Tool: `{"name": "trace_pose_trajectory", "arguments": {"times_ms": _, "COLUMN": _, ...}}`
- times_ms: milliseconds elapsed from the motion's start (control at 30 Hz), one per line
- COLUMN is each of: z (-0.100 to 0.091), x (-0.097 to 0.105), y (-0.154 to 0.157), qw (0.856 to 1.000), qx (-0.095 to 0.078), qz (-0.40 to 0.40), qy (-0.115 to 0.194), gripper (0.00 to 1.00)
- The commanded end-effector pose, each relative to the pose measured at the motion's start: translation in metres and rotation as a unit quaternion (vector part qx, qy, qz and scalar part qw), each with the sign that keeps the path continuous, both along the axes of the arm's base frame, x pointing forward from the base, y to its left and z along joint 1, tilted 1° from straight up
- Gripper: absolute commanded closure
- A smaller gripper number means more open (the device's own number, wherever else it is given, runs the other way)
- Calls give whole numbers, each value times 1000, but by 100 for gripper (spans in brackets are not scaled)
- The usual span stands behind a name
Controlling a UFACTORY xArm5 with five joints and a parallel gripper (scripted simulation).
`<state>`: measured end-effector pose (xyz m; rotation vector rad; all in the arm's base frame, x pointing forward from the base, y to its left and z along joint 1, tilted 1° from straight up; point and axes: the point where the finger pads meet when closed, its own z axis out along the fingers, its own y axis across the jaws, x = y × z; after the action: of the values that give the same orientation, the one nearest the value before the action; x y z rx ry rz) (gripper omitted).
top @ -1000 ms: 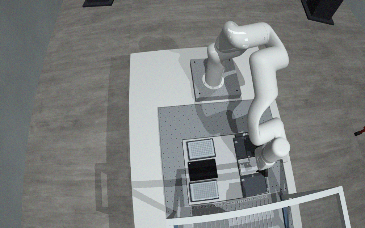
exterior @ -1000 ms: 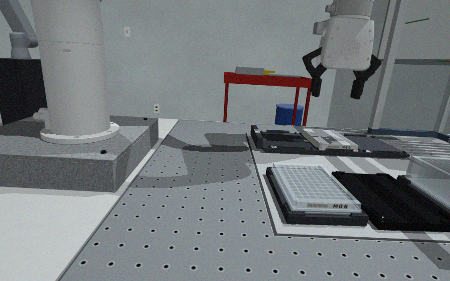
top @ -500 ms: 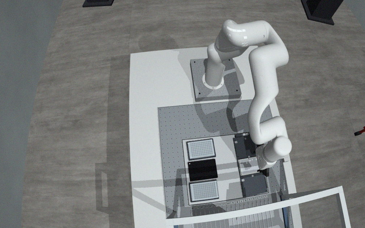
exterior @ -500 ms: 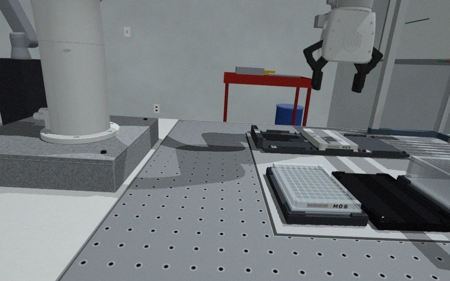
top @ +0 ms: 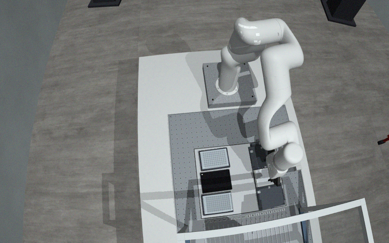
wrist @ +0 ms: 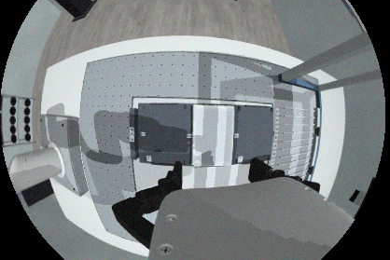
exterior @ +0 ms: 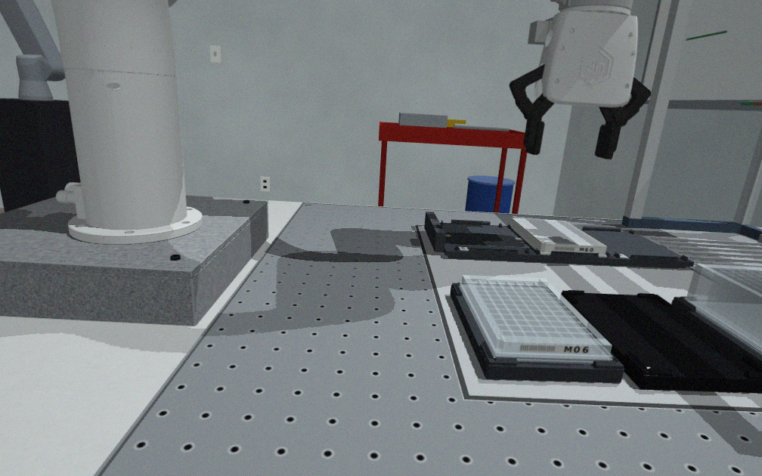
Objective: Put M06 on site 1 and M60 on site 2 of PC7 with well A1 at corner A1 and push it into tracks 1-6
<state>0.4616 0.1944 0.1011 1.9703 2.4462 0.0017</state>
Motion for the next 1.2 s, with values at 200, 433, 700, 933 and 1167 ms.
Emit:
{"name": "trace_pose_trajectory", "arguments": {"times_ms": 200, "z": 2, "x": -13, "y": -53, "qw": 1000, "qx": 1, "qz": 0, "qy": -3, "gripper": 0}}
{"name": "trace_pose_trajectory", "arguments": {"times_ms": 433, "z": 3, "x": -20, "y": -77, "qw": 1000, "qx": 1, "qz": 0, "qy": -3, "gripper": 0}}
{"name": "trace_pose_trajectory", "arguments": {"times_ms": 700, "z": 3, "x": -30, "y": -116, "qw": 1000, "qx": 1, "qz": 0, "qy": -4, "gripper": 0}}
{"name": "trace_pose_trajectory", "arguments": {"times_ms": 933, "z": 3, "x": -37, "y": -140, "qw": 1000, "qx": 0, "qz": 0, "qy": -4, "gripper": 0}}
{"name": "trace_pose_trajectory", "arguments": {"times_ms": 1167, "z": 4, "x": -46, "y": -174, "qw": 1000, "qx": 0, "qz": 0, "qy": -5, "gripper": 0}}
